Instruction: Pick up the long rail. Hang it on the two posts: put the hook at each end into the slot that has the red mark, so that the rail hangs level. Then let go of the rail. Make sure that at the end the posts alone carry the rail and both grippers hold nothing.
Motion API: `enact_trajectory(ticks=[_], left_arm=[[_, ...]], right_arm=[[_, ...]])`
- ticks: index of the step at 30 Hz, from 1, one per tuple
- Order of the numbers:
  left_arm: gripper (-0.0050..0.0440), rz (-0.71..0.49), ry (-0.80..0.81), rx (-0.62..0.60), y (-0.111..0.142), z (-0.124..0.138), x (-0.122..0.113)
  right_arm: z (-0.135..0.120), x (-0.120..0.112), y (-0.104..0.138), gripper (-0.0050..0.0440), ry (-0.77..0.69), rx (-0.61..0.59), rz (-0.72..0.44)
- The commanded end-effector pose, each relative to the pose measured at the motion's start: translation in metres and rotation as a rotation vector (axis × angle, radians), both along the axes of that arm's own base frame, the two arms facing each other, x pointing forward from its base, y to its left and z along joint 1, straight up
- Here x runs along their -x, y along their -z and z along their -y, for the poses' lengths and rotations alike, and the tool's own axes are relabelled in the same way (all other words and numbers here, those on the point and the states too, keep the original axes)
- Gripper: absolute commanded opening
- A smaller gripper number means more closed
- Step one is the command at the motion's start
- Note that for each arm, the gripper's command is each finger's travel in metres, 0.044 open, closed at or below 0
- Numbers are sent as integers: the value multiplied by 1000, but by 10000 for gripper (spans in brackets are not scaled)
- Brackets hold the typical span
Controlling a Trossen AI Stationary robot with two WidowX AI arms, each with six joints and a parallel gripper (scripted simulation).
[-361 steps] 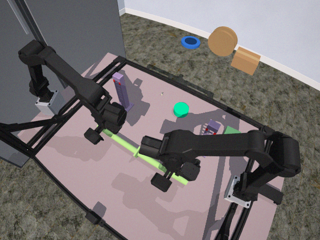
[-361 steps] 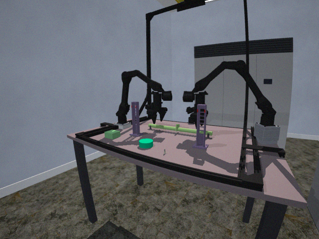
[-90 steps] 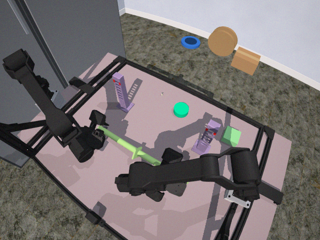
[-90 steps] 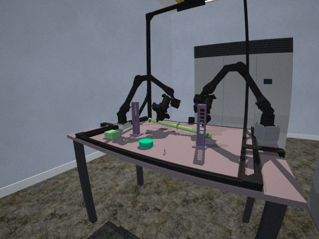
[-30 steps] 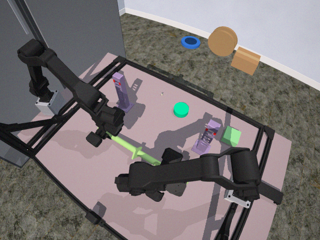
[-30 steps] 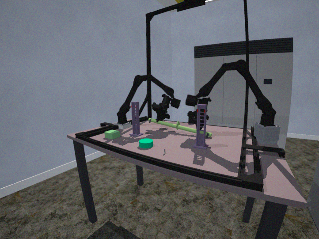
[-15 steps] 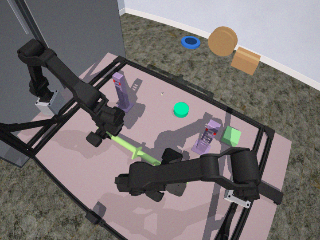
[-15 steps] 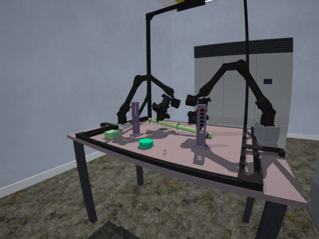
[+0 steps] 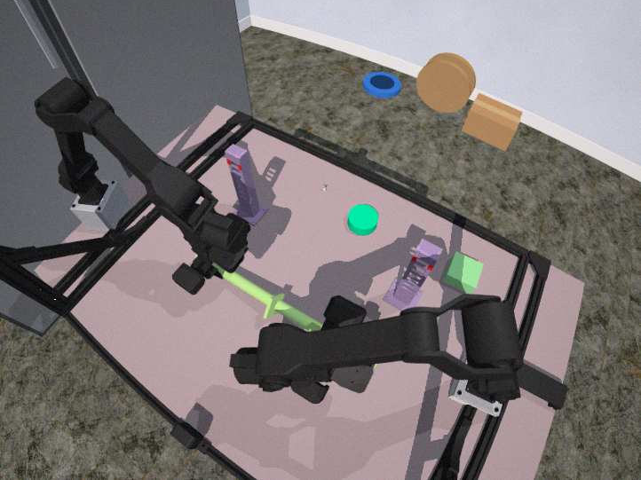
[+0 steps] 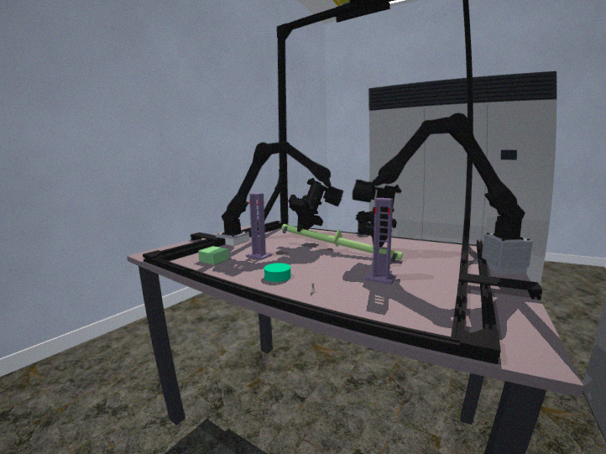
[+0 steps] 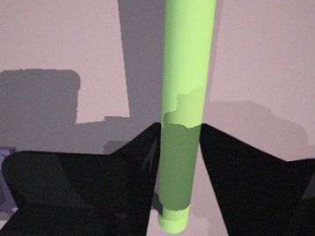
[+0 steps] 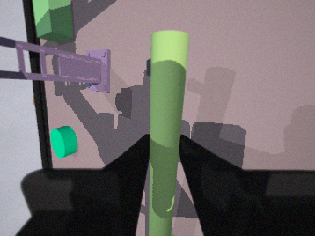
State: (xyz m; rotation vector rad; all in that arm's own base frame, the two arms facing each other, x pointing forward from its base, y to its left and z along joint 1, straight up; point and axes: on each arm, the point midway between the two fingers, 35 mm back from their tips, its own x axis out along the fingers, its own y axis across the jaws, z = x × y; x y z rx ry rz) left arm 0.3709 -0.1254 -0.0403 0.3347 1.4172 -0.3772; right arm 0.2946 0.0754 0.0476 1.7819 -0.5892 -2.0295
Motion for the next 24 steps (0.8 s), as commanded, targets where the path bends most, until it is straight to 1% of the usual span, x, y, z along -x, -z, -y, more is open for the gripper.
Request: enact_trajectory(ticks=[1,8,10,16,24], left_arm=[[0,-10,4,-3,4,0,1],[0,-55,0,-27,-15,-1,-1],[0,-55,0,-27,-15,-1,-1],[0,-97,-4,-50,-34,-2,0],[0,-106,-4,-54,-36,-2,0]], right_arm=[[1,-1,-1,0,-3,10,7],[2,1,-2,0,-3,8,60],[2,1,-2,0,-3,8,60],[3,2,-2,0,-3,6,109],[3,2,0,0,-3,6,119]])
